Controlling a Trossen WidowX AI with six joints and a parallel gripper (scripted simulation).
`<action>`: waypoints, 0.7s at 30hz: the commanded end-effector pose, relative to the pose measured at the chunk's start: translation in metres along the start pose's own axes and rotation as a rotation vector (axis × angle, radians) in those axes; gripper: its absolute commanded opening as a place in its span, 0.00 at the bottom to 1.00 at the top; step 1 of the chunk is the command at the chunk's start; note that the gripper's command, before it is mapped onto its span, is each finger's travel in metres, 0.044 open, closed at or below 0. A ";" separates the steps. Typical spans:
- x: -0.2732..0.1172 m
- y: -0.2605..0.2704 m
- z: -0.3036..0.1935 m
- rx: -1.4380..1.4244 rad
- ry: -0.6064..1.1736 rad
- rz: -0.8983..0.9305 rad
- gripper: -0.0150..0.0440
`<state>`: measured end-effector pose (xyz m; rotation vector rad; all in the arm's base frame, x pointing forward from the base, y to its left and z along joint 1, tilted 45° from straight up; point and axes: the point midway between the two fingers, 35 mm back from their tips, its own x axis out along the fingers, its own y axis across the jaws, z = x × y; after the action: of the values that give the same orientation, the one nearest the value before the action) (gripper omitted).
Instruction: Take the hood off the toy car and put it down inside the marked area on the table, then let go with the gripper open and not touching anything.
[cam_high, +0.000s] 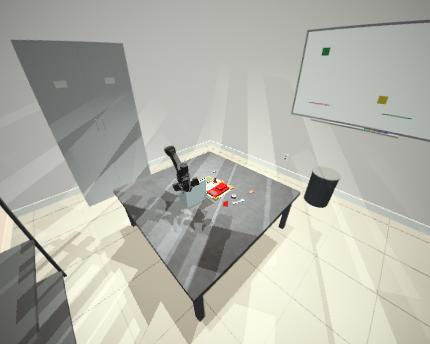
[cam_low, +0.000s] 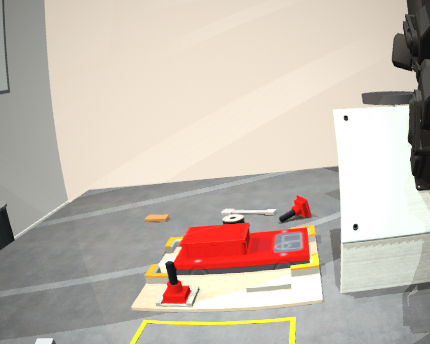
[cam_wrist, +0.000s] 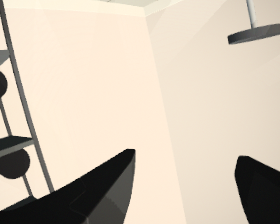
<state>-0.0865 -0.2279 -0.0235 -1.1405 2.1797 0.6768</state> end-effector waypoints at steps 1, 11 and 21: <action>0.000 -0.002 0.000 0.004 -0.004 -0.007 0.67; -0.008 -0.117 0.017 0.193 -0.304 -0.293 1.00; -0.060 -0.213 0.067 0.344 -0.706 -0.332 1.00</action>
<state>0.0911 -0.2702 -0.0601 -1.0090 1.5220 0.4313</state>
